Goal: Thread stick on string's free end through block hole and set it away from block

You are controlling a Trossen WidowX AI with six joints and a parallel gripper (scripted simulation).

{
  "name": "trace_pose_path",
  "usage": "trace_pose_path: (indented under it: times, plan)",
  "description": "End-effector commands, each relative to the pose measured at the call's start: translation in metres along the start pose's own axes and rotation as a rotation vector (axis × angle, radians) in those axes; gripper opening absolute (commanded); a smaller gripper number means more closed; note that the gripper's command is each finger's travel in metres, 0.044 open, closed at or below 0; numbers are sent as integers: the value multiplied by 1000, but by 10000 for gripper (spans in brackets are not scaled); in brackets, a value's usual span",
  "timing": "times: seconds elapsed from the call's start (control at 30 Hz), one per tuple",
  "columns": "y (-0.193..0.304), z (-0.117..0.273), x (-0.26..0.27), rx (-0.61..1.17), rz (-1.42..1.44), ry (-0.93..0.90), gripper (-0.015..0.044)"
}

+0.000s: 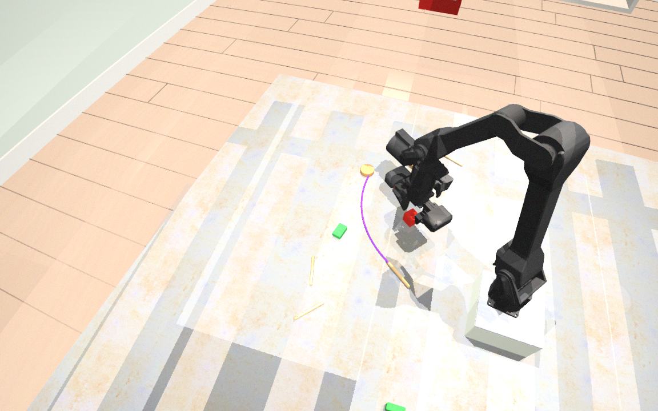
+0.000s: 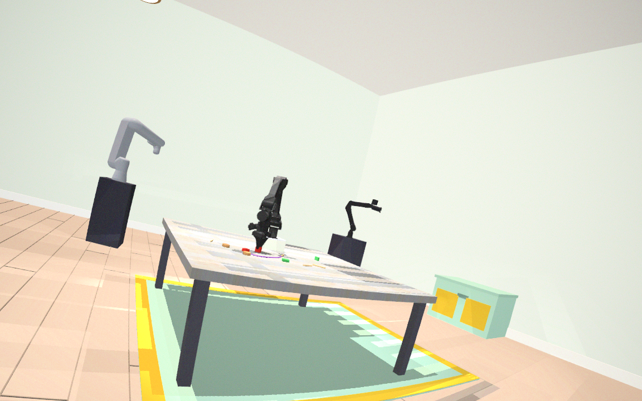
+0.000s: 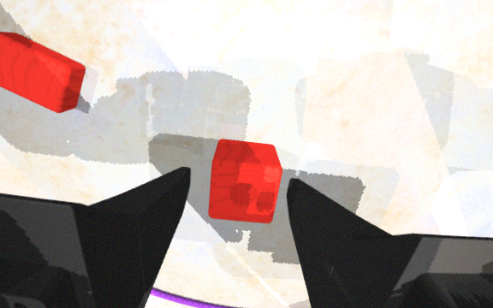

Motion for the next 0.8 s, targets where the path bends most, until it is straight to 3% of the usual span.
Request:
trace_pose_path:
  times: [0.0,0.1,0.27,0.5,0.57,0.77]
  plan:
    - [0,-2,-1,-4,3,5,237]
    - [0,-2,-1,-4,3,5,237]
    - [0,0,0,0,0,1,106]
    - [0,0,0,0,0,1,59]
    - [0,0,0,0,0,1,6]
    - [0,1,0,0,0,2,0]
Point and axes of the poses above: the point midway between the two fingers, 35 mm back from their tips, its own z axis back along the fingers, its own x axis across the jaws, y = z × x, the point moved 5 cm from there along z, back along the fingers, and after that the axes turned 5 degrees about z, right-handed, at the moved point
